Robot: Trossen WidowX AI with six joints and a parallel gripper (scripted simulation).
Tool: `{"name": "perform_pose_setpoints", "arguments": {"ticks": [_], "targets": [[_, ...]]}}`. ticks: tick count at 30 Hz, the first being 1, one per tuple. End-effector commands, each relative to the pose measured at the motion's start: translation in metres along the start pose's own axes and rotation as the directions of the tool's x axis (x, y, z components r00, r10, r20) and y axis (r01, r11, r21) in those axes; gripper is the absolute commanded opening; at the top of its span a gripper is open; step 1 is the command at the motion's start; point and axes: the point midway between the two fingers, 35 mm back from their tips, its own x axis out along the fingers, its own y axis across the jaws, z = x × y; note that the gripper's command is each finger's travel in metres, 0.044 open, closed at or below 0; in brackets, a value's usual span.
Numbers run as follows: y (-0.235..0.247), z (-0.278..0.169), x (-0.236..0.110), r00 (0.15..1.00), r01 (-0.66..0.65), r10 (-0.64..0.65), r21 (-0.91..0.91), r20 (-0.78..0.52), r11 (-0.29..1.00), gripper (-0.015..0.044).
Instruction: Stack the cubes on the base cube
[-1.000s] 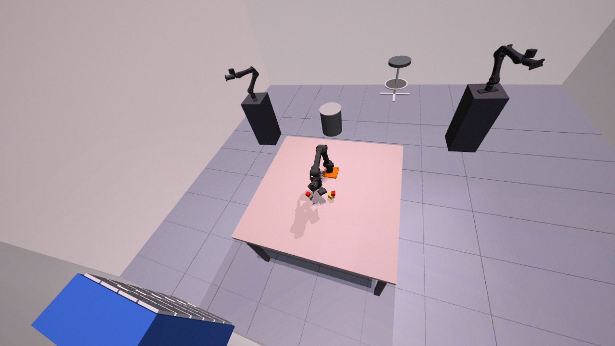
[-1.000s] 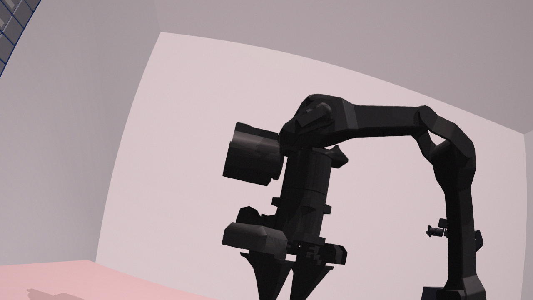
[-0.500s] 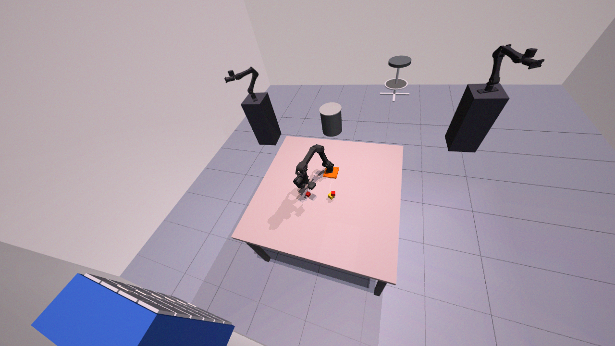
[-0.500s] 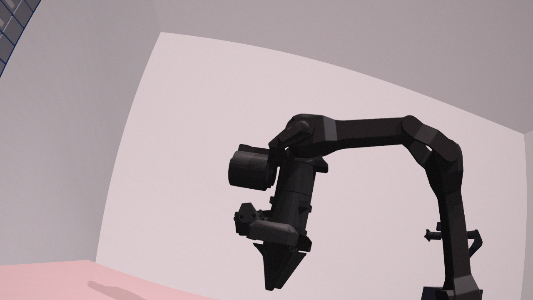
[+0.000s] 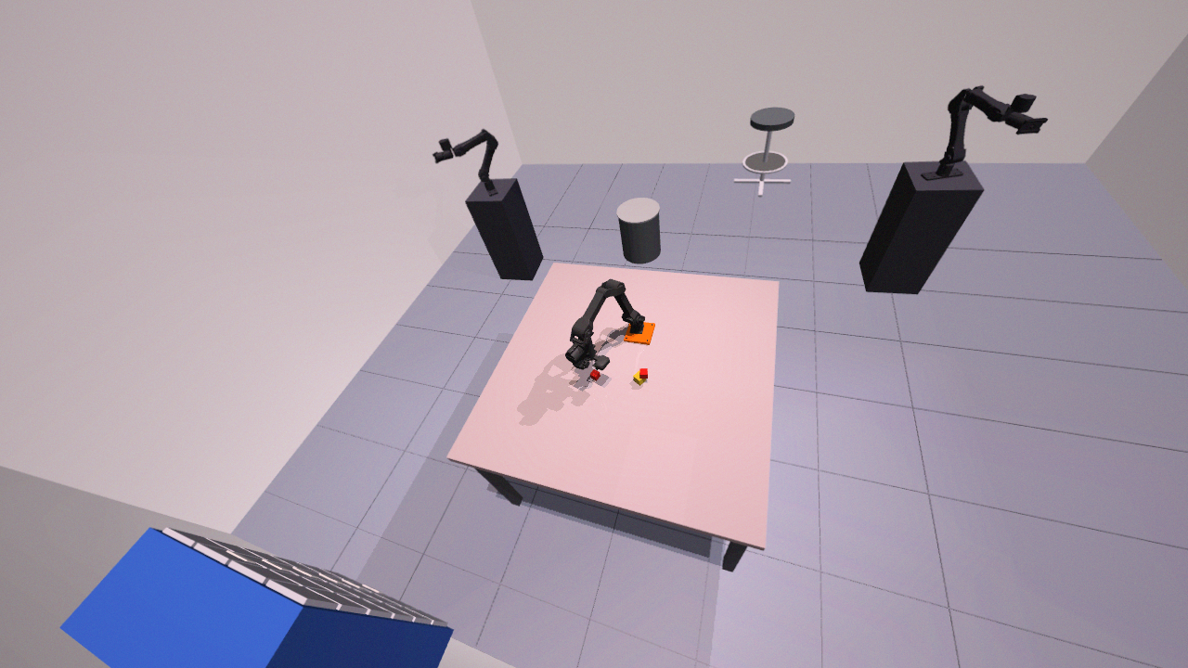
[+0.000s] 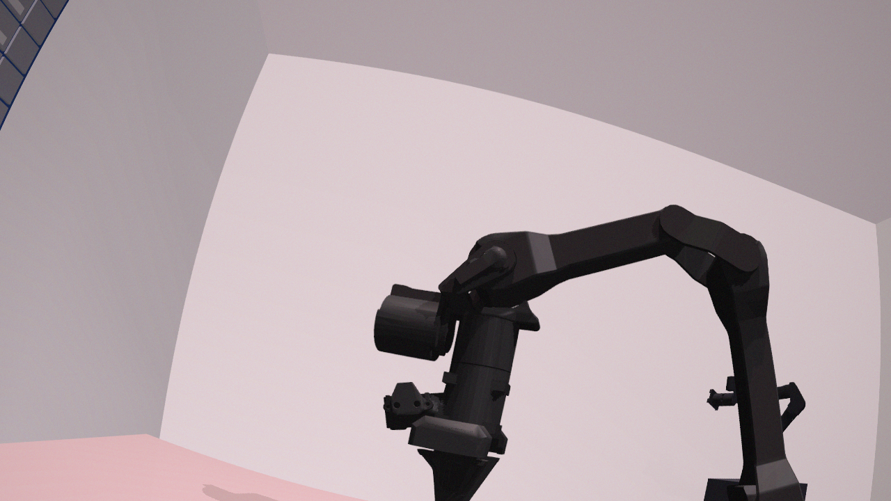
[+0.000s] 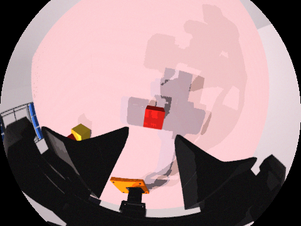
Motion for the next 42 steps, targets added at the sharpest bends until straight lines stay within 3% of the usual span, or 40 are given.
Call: {"name": "perform_pose_setpoints", "arguments": {"ticks": [1,34,40,42], "targets": [[-0.001,-0.002,0.022,1.0,0.004,-0.004,-0.006,-0.01,1.0,0.0265],[-0.001,-0.003,0.07,1.0,0.004,-0.004,-0.006,-0.01,1.0,0.0265],[-0.001,-0.003,0.07,1.0,0.004,-0.004,-0.006,-0.01,1.0,0.0107],[-0.001,-0.003,0.07,1.0,0.004,-0.004,-0.006,-0.01,1.0,0.0105]]}}
